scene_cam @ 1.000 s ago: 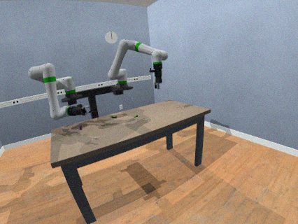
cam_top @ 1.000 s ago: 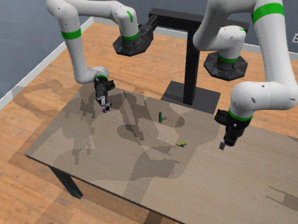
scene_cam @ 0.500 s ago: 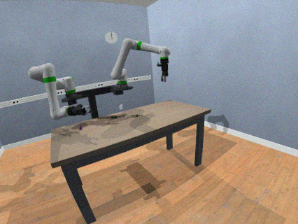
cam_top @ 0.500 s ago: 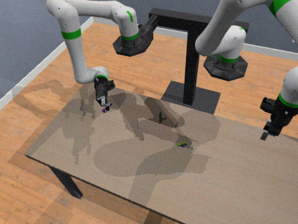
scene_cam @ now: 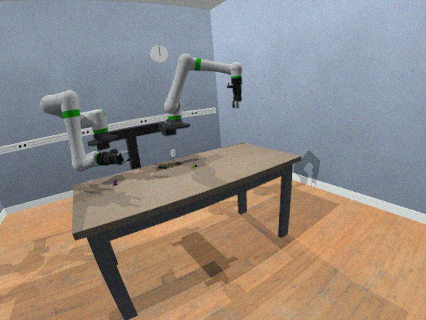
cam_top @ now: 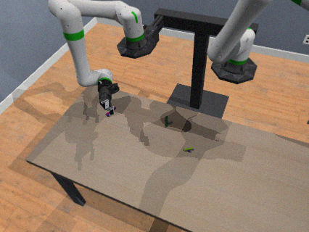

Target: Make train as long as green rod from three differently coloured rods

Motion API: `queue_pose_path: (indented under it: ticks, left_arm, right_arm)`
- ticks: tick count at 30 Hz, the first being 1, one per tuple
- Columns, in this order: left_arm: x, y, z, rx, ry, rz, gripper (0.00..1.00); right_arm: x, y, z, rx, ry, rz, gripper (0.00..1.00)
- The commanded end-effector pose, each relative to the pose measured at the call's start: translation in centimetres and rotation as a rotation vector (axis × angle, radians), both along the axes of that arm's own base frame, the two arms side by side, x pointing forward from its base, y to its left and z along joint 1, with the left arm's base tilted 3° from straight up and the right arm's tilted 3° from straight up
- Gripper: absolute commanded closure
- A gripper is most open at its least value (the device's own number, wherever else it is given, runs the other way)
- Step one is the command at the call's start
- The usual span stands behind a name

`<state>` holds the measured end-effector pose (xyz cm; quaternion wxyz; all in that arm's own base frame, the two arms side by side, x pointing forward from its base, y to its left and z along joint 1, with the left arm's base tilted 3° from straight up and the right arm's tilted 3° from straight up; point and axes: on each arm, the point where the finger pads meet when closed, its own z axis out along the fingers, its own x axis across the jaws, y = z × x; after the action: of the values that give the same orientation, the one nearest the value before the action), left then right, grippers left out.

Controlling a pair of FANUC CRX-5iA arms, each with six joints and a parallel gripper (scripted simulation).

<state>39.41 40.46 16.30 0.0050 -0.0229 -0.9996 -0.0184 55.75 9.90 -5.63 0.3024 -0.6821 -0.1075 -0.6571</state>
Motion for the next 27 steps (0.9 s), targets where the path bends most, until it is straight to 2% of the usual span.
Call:
queue_pose_path:
  ticks: [1, 3, 4, 15, 18, 20, 21, 27]
  left_arm:
    - [-5.6, 3.5, 2.4, -0.003, -0.004, 0.007, 0.00]
    - [-5.6, 3.5, 2.4, -0.003, -0.004, 0.007, 0.00]
    - [-8.6, 5.2, 3.6, -0.003, -0.004, 0.010, 0.00]
    - [-20.7, 8.1, 7.7, -0.004, -0.003, 0.035, 0.00]
    - [-24.2, 8.5, 8.8, -0.004, -0.003, 0.041, 0.00]
    - [-24.2, 8.5, 8.8, -0.004, -0.003, 0.041, 0.00]
    - [-26.9, 8.7, 9.8, -0.004, -0.003, 0.043, 0.00]
    - [-32.5, 8.4, 11.6, -0.003, -0.003, 0.053, 0.00]
  right_arm:
    - [0.0, 0.0, 0.1, 0.000, -0.002, 0.000, 0.00]
    - [0.0, 0.0, 0.1, 0.000, -0.002, 0.000, 0.00]
    - [0.0, 0.0, 0.1, 0.000, -0.002, 0.000, 0.00]
    - [0.0, 0.0, 0.1, 0.000, -0.002, 0.000, 0.00]
    - [0.0, 0.0, 0.1, 0.000, -0.002, 0.000, 0.00]
    - [0.0, 0.0, 0.1, 0.000, -0.002, 0.000, 0.00]
    - [0.0, 0.0, 0.1, 0.000, -0.002, 0.000, 0.00]
    - [0.0, 0.0, 0.1, 0.000, -0.002, 0.000, 0.00]
